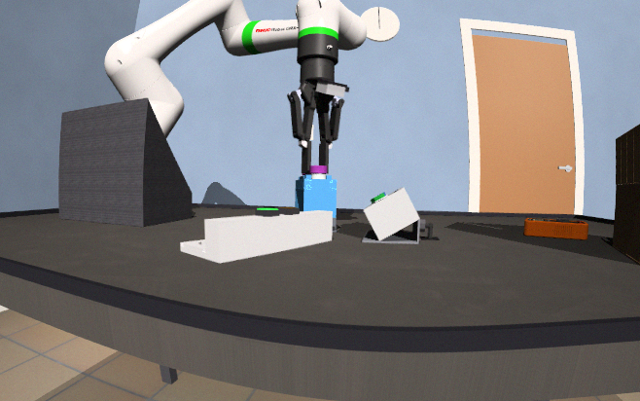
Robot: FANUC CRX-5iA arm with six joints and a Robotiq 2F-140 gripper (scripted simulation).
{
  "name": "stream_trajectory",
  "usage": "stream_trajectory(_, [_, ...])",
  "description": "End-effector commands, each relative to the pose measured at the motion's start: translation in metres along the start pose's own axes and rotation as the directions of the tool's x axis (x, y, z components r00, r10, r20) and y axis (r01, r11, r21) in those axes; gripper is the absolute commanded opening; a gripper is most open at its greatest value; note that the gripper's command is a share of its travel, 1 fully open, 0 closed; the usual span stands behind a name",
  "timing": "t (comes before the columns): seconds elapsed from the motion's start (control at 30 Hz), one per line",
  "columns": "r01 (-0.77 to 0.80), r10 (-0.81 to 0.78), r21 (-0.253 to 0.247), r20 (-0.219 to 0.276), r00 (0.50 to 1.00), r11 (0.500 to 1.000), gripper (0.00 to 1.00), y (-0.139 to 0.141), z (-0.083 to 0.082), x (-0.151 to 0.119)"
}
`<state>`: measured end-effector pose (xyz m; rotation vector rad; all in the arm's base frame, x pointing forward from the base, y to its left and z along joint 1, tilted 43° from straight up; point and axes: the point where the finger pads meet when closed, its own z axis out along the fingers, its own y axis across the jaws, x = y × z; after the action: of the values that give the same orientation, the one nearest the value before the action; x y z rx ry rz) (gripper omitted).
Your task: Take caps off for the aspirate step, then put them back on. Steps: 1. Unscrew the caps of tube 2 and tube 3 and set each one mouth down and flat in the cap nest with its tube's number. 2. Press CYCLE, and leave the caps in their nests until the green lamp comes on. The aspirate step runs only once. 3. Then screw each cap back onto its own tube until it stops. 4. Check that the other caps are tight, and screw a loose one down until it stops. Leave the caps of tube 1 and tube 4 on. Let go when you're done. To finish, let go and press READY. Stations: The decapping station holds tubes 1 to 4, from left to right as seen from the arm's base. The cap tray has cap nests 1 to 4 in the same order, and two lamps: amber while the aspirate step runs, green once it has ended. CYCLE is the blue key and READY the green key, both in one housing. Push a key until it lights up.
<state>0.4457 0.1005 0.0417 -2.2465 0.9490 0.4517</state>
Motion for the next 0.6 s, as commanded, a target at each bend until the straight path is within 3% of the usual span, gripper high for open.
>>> stream_trajectory(0.0, [0.000,0.000,0.000,-0.002,1.000,1.000,0.30,-0.0002,-0.0009,0.0006])
stream_trajectory(0.37, [0.000,0.000,0.000,-0.002,1.000,1.000,0.30,-0.0001,-0.0008,0.0005])
stream_trajectory(0.57, [-0.295,0.295,0.001,-0.001,0.955,0.955,0.30,-0.0002,-0.0008,0.0006])
